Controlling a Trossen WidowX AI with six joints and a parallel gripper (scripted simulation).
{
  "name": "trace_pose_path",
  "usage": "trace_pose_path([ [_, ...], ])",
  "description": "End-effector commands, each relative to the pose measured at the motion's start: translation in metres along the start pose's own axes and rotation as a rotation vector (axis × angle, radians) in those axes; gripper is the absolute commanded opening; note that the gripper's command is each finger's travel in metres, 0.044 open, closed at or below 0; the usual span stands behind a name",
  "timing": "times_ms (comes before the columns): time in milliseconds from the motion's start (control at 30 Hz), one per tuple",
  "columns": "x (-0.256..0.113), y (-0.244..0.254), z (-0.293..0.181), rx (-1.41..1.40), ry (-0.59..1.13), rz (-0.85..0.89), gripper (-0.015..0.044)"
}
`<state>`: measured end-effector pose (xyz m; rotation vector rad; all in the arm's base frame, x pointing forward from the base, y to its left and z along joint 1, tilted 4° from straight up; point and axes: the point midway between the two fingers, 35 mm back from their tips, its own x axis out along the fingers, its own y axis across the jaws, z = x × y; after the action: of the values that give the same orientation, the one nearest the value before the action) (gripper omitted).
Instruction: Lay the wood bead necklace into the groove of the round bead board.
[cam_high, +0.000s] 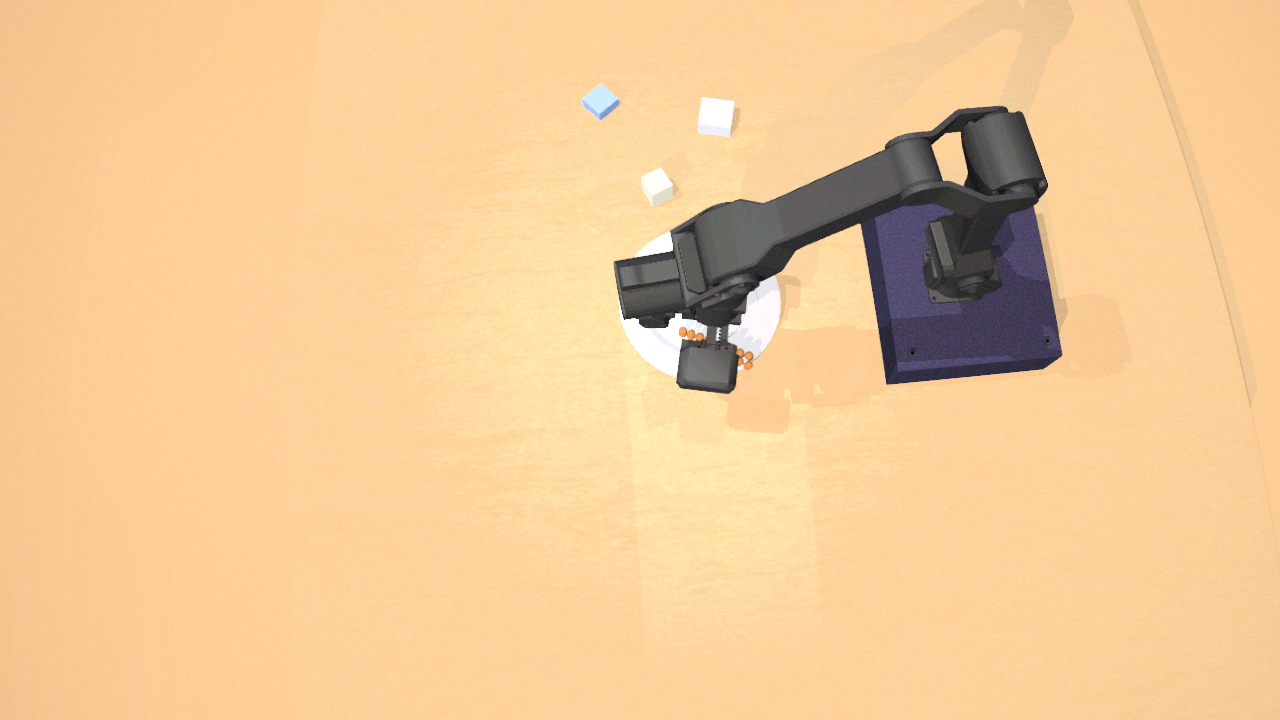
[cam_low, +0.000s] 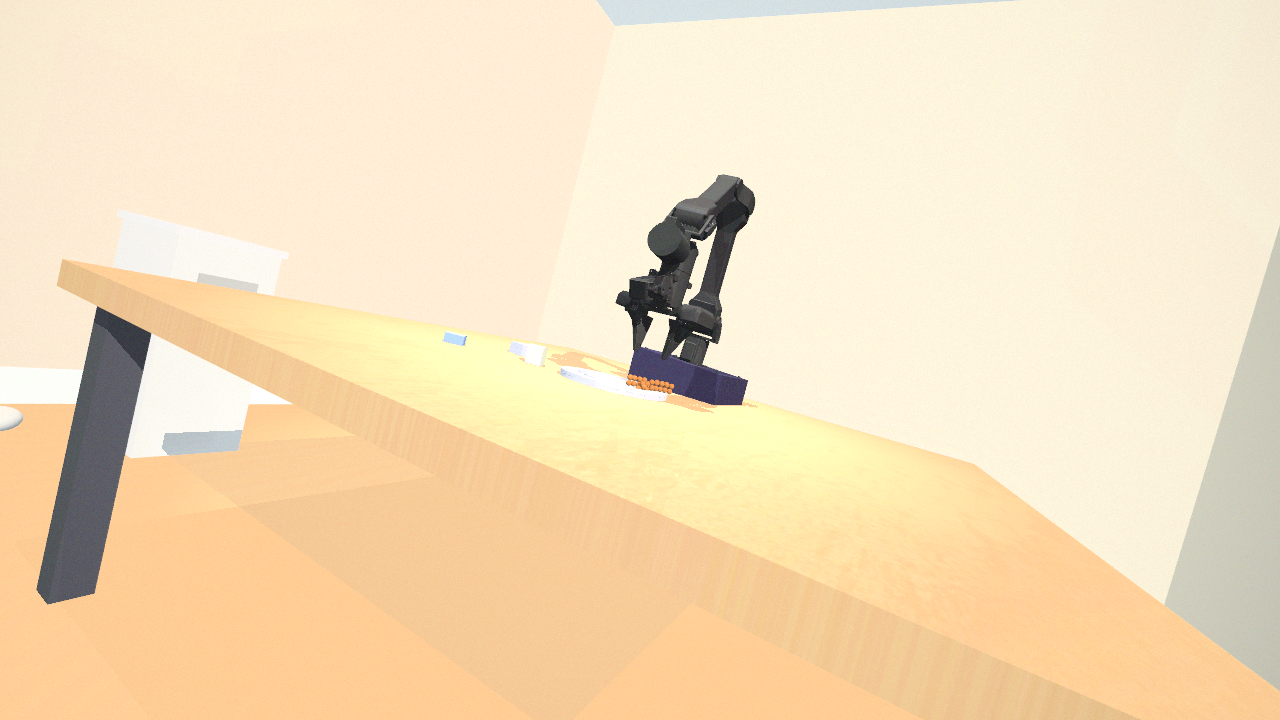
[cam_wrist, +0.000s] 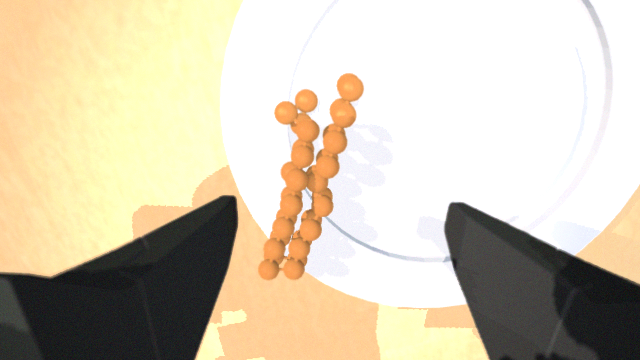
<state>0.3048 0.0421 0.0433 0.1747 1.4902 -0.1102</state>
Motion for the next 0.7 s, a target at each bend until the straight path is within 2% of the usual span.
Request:
trace_pose_path([
  [0,0.008,0.018,-0.025,-0.172,0.053,0.027,0.0310],
  [233,0.009,0.021,-0.029,-0.198,0.060,0.031,0.0310],
  [400,0.023,0.021,-0.030,-0.198,0.061,0.031,0.0310],
  [667,0.021,0.022,-0.027,-0.192,0.053,0.030,0.0310],
])
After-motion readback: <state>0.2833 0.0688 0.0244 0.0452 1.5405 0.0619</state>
